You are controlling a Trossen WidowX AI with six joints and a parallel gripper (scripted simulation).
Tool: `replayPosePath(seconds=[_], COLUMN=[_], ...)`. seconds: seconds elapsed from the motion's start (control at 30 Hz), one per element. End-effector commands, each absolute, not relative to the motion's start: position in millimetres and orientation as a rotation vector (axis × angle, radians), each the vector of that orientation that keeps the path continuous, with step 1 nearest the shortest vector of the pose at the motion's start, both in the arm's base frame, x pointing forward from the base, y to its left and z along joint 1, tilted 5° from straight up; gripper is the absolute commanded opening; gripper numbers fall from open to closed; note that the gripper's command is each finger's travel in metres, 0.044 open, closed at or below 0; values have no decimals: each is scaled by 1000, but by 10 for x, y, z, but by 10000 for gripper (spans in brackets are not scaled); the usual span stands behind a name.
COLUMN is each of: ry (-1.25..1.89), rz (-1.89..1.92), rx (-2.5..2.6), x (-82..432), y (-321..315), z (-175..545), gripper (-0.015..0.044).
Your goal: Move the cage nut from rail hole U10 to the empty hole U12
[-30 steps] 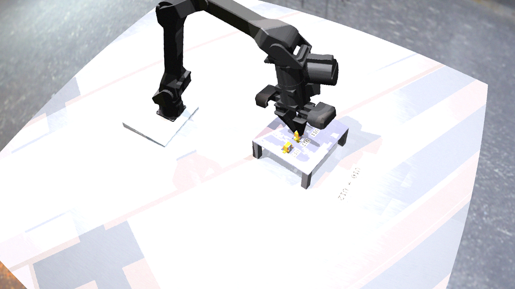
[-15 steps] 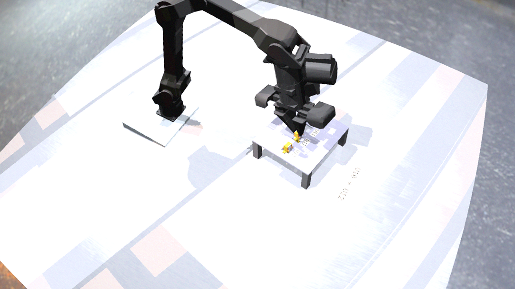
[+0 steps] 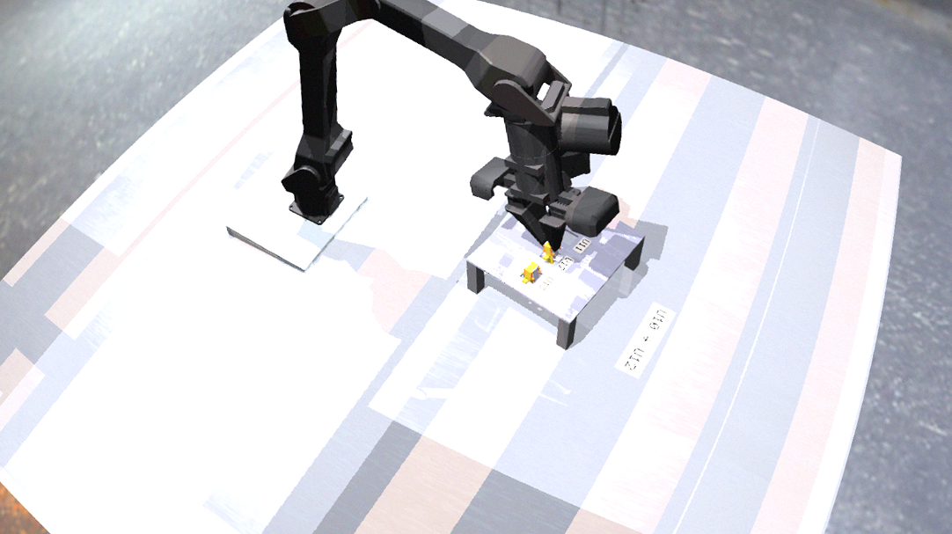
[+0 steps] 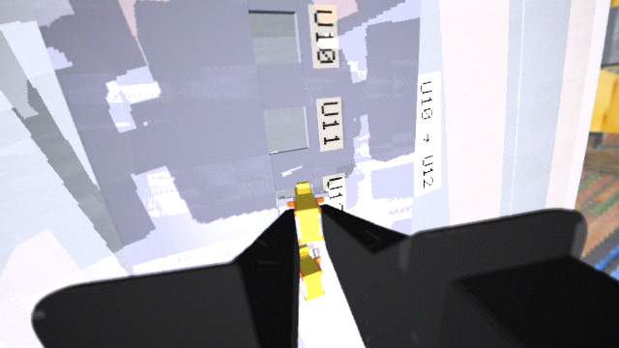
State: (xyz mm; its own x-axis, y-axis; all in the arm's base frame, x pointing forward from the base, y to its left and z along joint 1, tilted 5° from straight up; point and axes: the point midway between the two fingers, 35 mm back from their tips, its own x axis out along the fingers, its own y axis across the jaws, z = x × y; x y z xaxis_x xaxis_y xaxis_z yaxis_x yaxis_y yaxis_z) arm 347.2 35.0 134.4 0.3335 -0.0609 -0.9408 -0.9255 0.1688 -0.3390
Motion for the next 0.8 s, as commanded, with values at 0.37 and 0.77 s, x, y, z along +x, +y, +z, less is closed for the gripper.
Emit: replayPosePath(seconds=[0.37,0.77], ry=[1038,1031], rz=[788,780], rx=[-1251,-1255], x=[3465,3458], y=[346,347], z=[1368,1363], gripper=[31,31])
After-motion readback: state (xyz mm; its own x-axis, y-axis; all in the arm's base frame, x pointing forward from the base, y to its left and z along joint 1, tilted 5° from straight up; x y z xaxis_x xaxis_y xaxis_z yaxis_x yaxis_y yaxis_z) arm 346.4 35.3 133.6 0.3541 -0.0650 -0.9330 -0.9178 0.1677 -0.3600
